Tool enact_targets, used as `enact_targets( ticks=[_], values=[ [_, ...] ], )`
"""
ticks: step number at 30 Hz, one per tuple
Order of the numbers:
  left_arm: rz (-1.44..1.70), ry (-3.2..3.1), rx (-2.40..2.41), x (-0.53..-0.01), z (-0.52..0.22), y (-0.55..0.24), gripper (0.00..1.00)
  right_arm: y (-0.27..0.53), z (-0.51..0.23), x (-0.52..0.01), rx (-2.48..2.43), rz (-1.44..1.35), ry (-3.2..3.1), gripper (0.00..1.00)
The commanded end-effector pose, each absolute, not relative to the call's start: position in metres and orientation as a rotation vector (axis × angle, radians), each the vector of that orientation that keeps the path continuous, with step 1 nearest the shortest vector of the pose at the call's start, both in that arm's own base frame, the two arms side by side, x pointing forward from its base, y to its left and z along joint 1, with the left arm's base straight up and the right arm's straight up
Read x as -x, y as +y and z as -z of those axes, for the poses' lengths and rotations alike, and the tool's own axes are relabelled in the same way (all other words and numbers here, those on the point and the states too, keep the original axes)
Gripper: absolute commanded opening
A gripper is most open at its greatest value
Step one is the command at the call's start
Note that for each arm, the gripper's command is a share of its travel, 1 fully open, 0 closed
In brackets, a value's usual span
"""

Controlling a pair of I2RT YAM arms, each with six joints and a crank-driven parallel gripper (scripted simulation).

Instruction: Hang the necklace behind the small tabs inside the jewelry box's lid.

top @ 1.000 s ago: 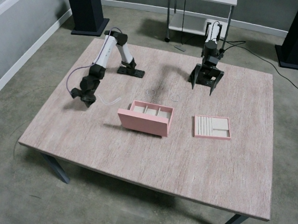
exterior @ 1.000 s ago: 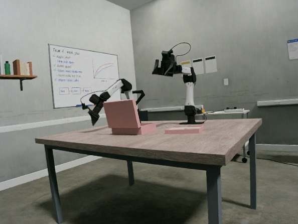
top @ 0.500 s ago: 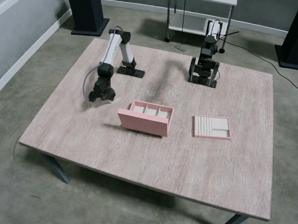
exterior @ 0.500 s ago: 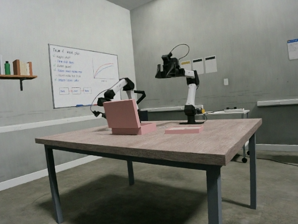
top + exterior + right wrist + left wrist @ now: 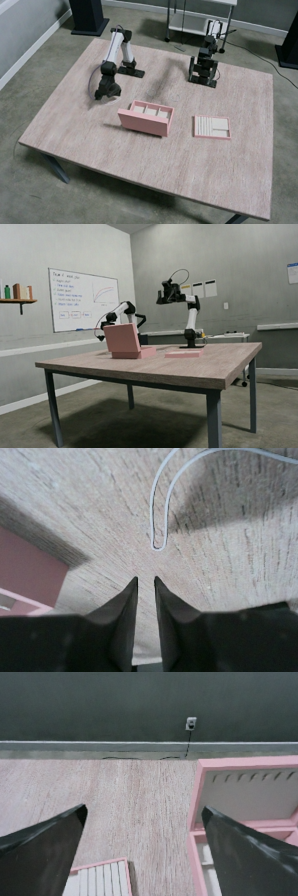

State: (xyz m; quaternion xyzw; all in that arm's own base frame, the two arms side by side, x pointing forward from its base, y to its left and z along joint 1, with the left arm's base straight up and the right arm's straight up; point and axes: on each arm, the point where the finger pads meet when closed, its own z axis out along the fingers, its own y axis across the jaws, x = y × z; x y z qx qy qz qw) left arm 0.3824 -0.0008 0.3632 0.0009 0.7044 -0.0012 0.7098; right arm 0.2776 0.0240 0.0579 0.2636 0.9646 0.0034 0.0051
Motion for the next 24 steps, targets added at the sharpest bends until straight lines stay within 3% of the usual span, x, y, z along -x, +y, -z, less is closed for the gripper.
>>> enact_targets(
  ticks=[1,8,24],
  values=[
    [-0.003,1.512,0.014,-0.376,-0.385,0.003,1.0,0.024,-0.064,-0.278,-0.808,-0.018,2.995,0.16],
    [-0.005,1.578,0.009,-0.384,-0.357,0.002,1.0,0.017,-0.064,-0.288,-0.816,-0.003,2.98,0.16],
    [-0.004,1.546,0.008,-0.381,-0.37,0.002,1.0,0.019,-0.042,-0.276,-0.82,0.009,3.018,0.16]
  ],
)
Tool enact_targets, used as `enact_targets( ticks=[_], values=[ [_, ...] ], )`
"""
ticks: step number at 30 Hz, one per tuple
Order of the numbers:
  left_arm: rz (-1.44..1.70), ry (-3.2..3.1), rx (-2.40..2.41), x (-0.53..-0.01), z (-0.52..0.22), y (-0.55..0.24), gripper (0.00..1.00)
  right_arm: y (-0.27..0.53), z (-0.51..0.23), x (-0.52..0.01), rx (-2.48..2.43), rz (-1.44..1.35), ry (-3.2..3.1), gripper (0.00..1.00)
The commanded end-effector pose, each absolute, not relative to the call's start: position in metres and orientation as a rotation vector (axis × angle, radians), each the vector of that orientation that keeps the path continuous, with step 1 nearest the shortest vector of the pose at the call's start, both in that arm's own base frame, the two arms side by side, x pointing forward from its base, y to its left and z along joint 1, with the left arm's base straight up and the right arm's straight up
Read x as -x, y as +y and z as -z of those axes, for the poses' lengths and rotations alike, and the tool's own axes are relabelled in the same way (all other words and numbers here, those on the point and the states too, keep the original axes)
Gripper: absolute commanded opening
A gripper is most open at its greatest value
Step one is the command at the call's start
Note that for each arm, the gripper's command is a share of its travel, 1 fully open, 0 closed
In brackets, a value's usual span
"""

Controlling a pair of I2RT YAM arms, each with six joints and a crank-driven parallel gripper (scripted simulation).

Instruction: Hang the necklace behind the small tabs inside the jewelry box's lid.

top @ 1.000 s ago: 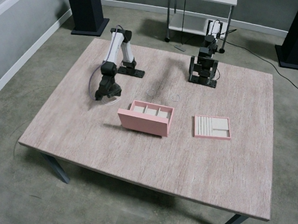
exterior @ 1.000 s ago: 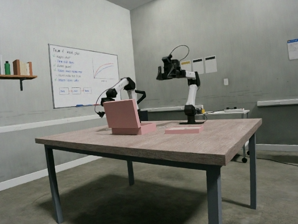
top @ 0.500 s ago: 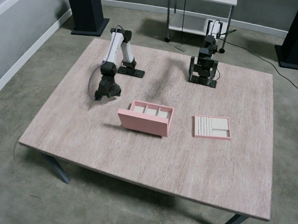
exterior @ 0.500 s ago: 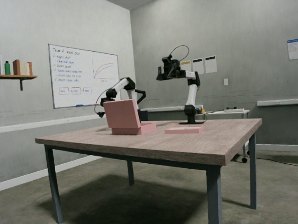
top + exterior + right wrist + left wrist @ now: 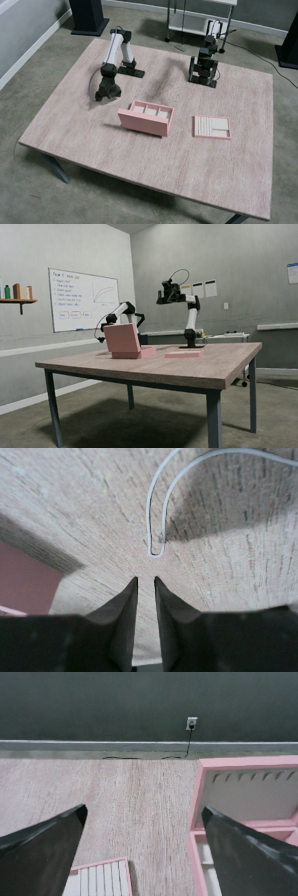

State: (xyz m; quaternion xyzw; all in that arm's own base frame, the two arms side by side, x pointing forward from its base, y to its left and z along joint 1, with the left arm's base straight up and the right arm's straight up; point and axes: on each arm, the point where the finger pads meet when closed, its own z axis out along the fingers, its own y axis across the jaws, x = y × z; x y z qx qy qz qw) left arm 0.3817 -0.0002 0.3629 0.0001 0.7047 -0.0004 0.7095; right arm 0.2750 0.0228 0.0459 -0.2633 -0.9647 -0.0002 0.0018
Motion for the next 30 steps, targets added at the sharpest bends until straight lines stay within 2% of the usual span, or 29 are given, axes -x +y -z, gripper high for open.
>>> enact_targets(
  ticks=[1,27,30],
  values=[
    [-0.004,1.546,0.008,-0.381,-0.37,0.002,1.0,0.018,-0.038,-0.277,0.827,-0.015,-3.033,0.16],
    [-0.004,1.546,0.008,-0.381,-0.37,0.001,1.0,0.018,-0.02,-0.277,0.831,-0.012,-3.041,0.16],
    [-0.004,1.546,0.008,-0.381,-0.37,0.001,1.0,0.017,-0.025,-0.289,0.843,0.003,-3.075,0.16]
  ],
)
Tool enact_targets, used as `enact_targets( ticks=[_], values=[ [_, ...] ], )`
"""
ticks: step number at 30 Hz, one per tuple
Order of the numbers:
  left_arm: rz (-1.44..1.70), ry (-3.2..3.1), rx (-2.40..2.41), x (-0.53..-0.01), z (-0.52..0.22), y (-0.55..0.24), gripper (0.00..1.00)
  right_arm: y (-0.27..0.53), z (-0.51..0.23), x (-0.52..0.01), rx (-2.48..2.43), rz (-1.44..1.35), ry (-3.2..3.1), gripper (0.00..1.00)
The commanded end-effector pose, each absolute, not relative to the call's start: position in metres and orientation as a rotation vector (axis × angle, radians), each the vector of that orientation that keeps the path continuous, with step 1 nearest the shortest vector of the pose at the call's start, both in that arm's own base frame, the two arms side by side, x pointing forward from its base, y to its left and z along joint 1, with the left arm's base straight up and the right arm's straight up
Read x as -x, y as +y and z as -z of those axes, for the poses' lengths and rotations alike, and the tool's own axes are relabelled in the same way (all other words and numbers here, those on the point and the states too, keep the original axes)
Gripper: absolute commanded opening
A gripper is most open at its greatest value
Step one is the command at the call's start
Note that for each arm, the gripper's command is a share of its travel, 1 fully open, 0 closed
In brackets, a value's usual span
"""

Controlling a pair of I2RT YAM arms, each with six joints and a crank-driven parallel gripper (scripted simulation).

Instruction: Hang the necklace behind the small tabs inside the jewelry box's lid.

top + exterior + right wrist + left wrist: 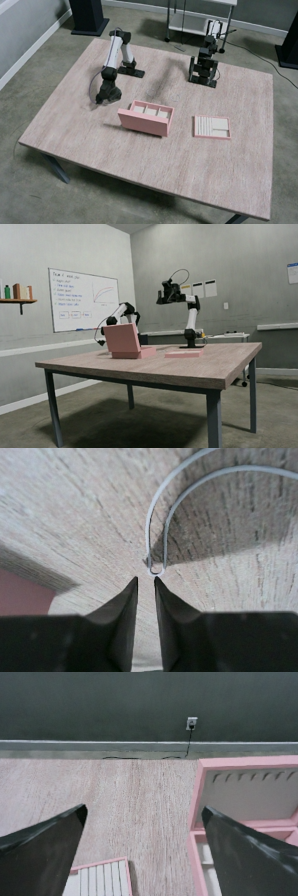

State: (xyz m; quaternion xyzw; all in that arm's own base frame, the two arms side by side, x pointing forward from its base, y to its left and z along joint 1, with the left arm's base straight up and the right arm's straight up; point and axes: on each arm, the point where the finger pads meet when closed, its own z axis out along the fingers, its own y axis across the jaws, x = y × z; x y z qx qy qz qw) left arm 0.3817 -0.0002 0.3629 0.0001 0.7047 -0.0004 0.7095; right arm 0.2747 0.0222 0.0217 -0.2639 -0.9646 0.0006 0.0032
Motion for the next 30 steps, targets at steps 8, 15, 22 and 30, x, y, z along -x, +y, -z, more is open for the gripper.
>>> enact_targets(
  ticks=[8,15,22,30],
  values=[
    [-0.004,1.546,0.008,-0.381,-0.37,0.001,1.0,0.02,-0.01,-0.277,0.818,-0.014,-3.043,0.16],
    [-0.004,1.546,0.008,-0.381,-0.37,0.001,1.0,0.02,-0.012,-0.283,0.829,0.008,-3.07,0.16],
    [-0.004,1.546,0.008,-0.381,-0.37,0.001,1.0,0.018,-0.02,-0.292,0.845,0.014,-3.099,0.16],
    [-0.004,1.546,0.008,-0.381,-0.37,0.001,1.0,0.018,-0.018,-0.29,0.846,0.011,-3.092,0.16]
  ],
)
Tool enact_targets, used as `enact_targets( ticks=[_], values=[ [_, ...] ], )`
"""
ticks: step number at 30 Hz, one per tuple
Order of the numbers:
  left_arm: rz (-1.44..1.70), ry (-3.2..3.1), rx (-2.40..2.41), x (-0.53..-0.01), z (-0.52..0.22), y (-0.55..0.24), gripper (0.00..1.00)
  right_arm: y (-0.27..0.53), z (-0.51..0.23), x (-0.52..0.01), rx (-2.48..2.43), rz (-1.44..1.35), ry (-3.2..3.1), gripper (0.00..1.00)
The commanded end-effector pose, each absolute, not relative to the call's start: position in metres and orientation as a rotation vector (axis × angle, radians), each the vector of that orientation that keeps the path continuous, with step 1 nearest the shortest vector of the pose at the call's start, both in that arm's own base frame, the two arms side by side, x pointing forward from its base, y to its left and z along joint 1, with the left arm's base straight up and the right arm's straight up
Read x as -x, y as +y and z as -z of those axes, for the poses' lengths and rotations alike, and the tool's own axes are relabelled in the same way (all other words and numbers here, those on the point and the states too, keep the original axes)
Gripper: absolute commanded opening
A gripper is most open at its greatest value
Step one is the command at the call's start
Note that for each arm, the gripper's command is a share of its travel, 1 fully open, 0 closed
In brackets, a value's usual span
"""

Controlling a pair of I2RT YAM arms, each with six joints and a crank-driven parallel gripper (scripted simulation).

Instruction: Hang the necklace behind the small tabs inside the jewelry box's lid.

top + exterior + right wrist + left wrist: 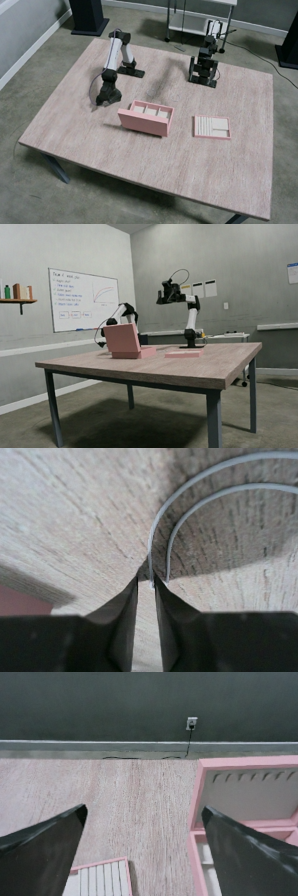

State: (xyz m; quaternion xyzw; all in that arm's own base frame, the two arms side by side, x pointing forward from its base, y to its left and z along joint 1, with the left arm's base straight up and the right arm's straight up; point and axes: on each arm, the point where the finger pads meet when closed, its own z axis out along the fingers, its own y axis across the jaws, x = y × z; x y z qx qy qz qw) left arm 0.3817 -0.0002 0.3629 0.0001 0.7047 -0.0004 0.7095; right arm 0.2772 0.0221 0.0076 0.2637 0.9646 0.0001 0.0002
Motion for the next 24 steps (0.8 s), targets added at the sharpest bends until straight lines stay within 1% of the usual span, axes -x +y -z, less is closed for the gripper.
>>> enact_targets(
  ticks=[1,8,9,24],
  values=[
    [-0.004,1.546,0.008,-0.3811,-0.3702,0.0015,1.0,0.0175,-0.0182,-0.2895,-0.812,-0.011,2.969,0.16],
    [-0.004,1.546,0.008,-0.3811,-0.3702,0.0015,1.0,0.0221,-0.0164,-0.2829,-0.797,-0.003,2.994,0.16],
    [-0.004,1.546,0.008,-0.3811,-0.3702,0.0015,1.0,0.0223,-0.0163,-0.283,-0.795,-0.003,2.994,0.0],
    [-0.004,1.546,0.008,-0.3811,-0.3702,0.0015,1.0,0.0223,-0.0163,-0.283,-0.795,-0.003,2.994,0.0]
  ],
)
